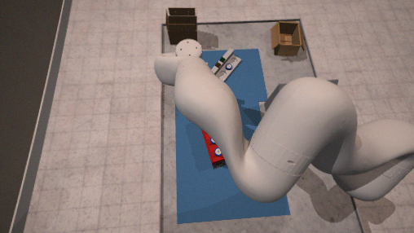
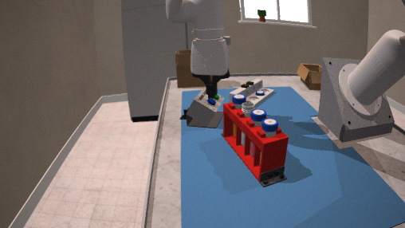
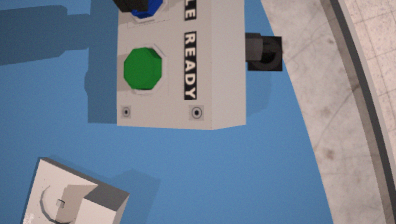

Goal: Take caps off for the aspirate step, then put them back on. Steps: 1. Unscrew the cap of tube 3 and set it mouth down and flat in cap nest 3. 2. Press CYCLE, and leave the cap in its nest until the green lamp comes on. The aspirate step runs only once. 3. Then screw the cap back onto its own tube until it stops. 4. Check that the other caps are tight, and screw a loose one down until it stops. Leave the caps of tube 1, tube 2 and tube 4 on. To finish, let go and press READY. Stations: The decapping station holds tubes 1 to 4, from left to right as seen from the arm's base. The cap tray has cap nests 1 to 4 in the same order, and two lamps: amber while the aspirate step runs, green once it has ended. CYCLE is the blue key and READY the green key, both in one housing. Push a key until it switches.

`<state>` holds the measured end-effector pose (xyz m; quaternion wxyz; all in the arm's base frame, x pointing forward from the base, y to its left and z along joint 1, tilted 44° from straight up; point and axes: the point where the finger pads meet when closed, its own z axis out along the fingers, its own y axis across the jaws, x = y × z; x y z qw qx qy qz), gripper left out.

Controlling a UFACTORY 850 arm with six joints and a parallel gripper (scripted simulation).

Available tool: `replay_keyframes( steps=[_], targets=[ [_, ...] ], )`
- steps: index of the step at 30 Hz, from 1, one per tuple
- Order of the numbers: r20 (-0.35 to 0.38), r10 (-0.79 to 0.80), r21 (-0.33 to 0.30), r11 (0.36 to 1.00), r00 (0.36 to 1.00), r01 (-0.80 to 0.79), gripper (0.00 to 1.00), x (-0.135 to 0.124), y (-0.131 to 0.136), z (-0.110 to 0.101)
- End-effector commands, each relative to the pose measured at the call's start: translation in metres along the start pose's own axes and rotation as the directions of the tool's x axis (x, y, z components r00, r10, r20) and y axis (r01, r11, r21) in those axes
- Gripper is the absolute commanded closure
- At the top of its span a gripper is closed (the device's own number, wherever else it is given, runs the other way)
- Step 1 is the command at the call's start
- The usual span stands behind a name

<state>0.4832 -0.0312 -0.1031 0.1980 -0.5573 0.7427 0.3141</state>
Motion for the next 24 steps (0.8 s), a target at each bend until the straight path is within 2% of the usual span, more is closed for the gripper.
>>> replay_keyframes(
  steps=[1, 24],
  targets=[
    [0.000, -0.001, 0.002, 1.000, 1.000, 0.001, 1.00, 0.0000, -0.0008, 0.0005],
    [0.000, -0.001, 0.002, 1.000, 1.000, 0.001, 1.00, 0.0000, -0.0008, 0.0068]
  ],
)
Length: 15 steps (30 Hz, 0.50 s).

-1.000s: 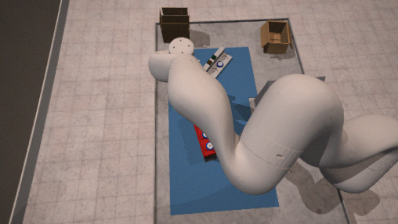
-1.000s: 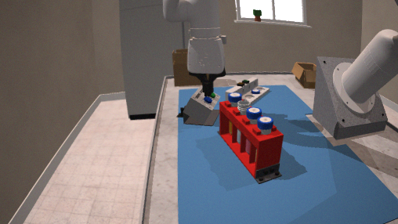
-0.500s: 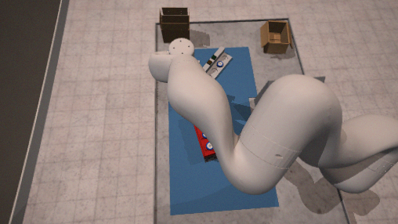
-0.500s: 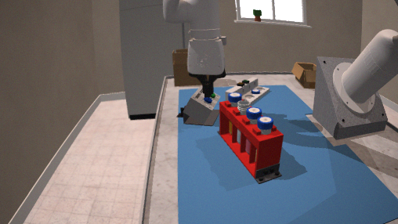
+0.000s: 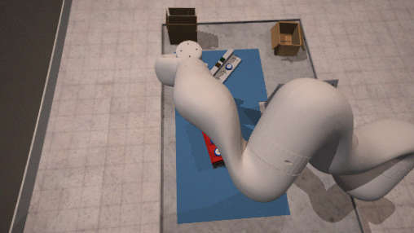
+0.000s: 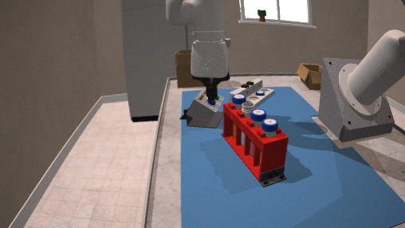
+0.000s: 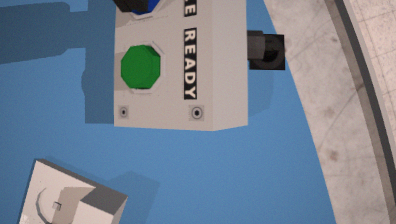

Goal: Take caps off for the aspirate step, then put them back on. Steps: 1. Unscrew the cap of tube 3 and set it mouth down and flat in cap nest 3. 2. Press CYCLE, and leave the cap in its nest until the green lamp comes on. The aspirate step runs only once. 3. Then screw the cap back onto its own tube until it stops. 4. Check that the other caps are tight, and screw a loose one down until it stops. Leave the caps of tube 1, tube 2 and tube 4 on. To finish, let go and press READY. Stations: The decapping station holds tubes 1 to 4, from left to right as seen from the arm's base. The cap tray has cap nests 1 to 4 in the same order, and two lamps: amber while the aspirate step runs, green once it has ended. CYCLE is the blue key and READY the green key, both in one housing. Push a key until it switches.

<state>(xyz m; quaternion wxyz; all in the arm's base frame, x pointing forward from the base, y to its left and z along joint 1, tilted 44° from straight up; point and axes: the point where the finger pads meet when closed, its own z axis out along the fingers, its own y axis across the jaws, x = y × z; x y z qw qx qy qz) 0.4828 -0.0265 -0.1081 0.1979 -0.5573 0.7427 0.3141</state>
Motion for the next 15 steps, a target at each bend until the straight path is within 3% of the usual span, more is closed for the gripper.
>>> replay_keyframes(
  steps=[1, 15],
  targets=[
    [0.000, -0.001, 0.002, 1.000, 1.000, 0.001, 1.00, 0.0000, -0.0009, 0.0003],
    [0.000, -0.001, 0.002, 1.000, 1.000, 0.001, 1.00, 0.0000, -0.0009, 0.0043]
  ],
)
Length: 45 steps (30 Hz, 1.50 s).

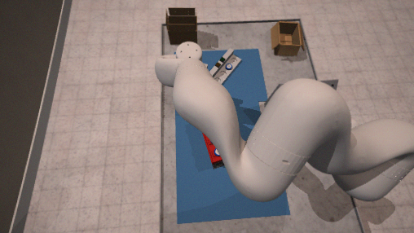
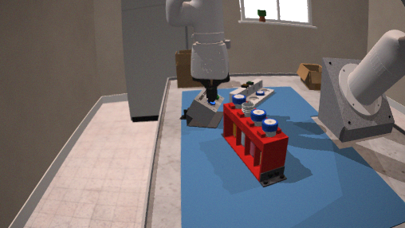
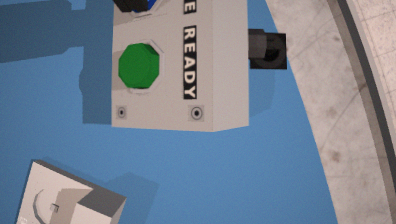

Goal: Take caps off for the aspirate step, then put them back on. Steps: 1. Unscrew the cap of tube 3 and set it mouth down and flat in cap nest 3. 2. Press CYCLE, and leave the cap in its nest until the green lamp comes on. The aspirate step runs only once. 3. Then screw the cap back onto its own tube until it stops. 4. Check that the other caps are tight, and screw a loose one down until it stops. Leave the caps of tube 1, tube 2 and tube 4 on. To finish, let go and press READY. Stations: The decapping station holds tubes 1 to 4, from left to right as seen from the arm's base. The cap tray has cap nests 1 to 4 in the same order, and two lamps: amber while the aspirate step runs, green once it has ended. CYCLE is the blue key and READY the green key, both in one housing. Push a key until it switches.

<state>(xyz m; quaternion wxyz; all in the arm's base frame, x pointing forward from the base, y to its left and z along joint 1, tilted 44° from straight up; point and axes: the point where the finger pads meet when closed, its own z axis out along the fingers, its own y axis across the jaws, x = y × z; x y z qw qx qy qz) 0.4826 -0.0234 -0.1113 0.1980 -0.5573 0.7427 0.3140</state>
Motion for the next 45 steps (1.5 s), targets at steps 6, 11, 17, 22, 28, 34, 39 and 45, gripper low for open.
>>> replay_keyframes(
  steps=[6, 11, 17, 22, 28, 34, 39, 45],
  targets=[
    [0.000, 0.000, 0.002, 1.000, 1.000, 0.000, 1.00, 0.000, -0.001, 0.001],
    [0.000, 0.000, 0.002, 1.000, 1.000, 0.000, 1.00, 0.000, -0.001, -0.003],
    [0.000, 0.000, 0.002, 1.000, 1.000, 0.000, 1.00, 0.000, -0.001, -0.015],
    [0.000, 0.000, 0.002, 1.000, 1.000, 0.000, 1.00, 0.000, -0.001, -0.030],
    [0.000, 0.000, 0.002, 1.000, 1.000, 0.000, 1.00, 0.000, -0.001, -0.031],
    [-0.001, -0.248, 0.002, 0.969, 0.969, 0.248, 0.00, 0.021, 0.012, -0.029],
    [-0.001, -0.480, 0.001, 0.877, 0.877, 0.480, 0.00, 0.043, 0.025, -0.028],
    [-0.002, -0.682, 0.001, 0.731, 0.731, 0.682, 0.00, 0.064, 0.038, -0.027]
  ],
)
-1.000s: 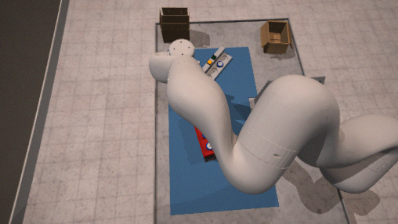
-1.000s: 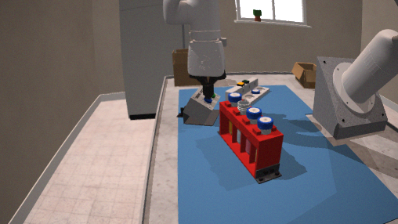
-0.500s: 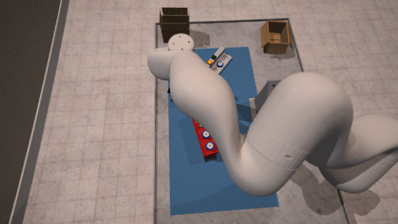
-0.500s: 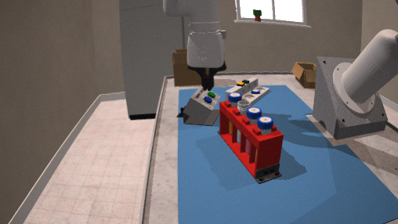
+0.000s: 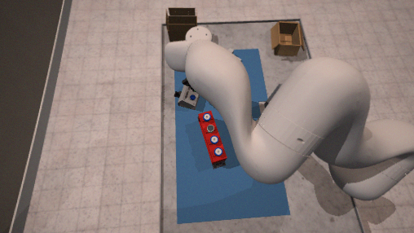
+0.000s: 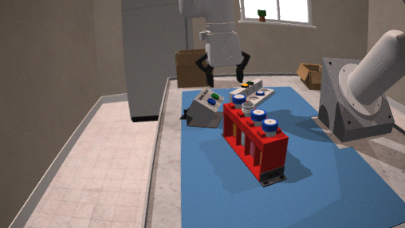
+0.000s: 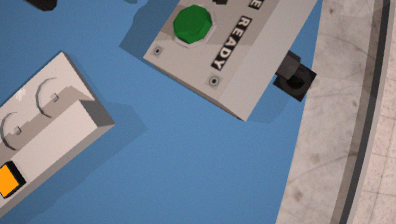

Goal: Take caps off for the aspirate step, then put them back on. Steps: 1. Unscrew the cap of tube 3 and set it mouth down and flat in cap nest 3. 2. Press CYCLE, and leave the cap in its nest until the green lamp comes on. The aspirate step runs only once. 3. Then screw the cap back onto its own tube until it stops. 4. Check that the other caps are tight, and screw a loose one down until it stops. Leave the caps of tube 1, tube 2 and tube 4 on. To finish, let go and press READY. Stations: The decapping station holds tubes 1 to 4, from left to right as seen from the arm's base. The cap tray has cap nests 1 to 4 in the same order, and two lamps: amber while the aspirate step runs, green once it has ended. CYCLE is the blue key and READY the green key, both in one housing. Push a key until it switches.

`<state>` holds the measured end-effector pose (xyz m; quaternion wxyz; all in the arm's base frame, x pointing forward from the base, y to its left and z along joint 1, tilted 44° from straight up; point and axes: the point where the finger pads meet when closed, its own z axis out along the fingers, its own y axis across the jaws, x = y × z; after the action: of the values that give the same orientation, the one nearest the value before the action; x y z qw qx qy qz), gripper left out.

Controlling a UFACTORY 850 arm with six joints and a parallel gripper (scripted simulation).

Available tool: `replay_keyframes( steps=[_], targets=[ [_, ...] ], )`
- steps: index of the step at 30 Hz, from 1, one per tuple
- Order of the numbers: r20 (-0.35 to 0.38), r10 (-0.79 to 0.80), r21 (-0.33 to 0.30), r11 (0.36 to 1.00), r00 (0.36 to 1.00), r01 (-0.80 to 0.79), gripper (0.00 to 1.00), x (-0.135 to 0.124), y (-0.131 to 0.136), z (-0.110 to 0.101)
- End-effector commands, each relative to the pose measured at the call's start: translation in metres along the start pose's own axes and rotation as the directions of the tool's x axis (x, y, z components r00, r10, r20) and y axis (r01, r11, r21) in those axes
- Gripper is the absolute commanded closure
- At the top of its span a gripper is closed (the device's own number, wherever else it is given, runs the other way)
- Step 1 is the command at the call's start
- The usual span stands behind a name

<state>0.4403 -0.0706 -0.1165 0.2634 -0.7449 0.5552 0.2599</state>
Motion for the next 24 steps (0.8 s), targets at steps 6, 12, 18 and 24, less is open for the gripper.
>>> replay_keyframes(
  steps=[6, 12, 18, 24],
  targets=[
    [-0.019, -0.351, 0.036, 0.935, 0.936, 0.352, 0.00, 0.016, 0.029, 0.002],
    [-0.029, -0.600, 0.029, 0.799, 0.800, 0.601, 0.00, 0.035, 0.066, 0.006],
    [-0.029, -0.600, 0.029, 0.799, 0.800, 0.601, 0.00, 0.050, 0.096, 0.009],
    [-0.029, -0.600, 0.028, 0.799, 0.800, 0.601, 0.00, 0.061, 0.118, 0.011]
  ],
)
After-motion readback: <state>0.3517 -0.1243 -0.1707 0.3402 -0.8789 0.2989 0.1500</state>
